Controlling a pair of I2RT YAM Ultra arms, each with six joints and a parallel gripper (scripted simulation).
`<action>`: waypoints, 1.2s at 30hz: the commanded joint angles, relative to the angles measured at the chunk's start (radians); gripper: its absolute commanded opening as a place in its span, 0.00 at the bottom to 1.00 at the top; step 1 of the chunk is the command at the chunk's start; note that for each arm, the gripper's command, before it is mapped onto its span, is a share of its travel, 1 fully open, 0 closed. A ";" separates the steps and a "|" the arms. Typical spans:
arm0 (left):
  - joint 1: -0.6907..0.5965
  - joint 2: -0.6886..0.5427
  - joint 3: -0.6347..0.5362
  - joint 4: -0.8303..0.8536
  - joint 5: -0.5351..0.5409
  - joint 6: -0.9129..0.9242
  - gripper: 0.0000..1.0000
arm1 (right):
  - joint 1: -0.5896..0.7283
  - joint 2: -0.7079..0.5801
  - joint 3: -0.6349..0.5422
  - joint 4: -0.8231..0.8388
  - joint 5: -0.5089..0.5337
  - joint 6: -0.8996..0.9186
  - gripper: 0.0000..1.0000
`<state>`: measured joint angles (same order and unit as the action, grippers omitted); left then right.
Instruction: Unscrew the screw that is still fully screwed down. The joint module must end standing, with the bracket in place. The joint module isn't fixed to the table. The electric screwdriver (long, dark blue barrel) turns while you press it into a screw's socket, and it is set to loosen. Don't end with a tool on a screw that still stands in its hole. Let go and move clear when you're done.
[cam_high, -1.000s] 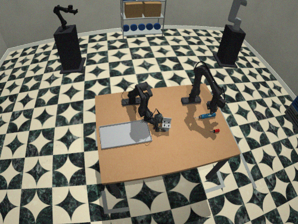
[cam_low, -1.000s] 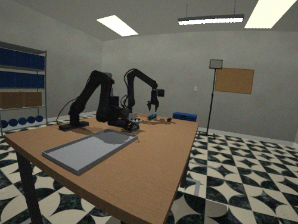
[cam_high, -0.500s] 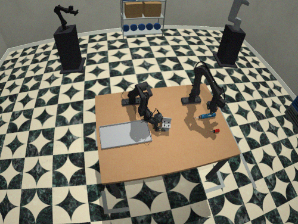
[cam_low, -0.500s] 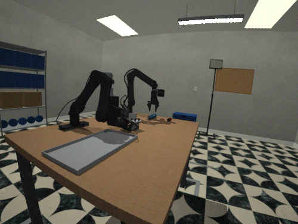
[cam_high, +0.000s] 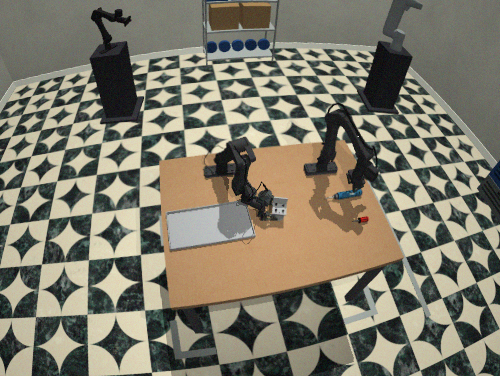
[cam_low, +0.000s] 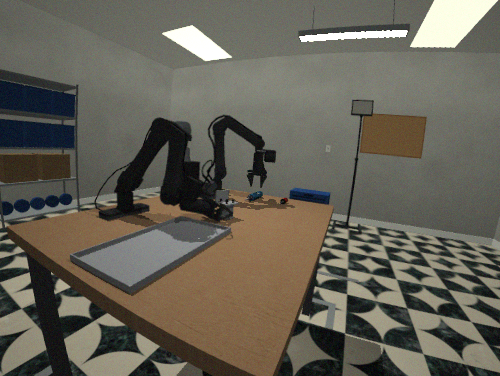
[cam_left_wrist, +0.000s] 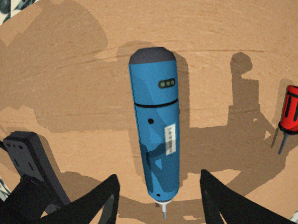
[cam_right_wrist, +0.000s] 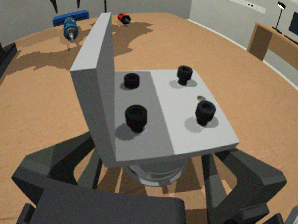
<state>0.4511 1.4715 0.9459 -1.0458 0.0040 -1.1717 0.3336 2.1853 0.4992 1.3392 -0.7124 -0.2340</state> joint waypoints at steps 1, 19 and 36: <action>-0.002 -0.006 0.005 0.001 0.001 -0.009 0.65 | -0.017 -0.009 -0.003 -0.013 0.001 -0.008 0.86; -0.002 -0.006 0.005 0.001 0.001 -0.009 0.65 | -0.014 0.013 0.020 -0.014 -0.004 -0.009 0.86; -0.002 -0.006 0.005 0.001 0.001 -0.009 0.65 | -0.006 0.016 0.027 -0.014 -0.005 -0.008 0.86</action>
<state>0.4511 1.4715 0.9459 -1.0458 0.0040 -1.1717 0.3283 2.1853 0.4992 1.3392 -0.7124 -0.2344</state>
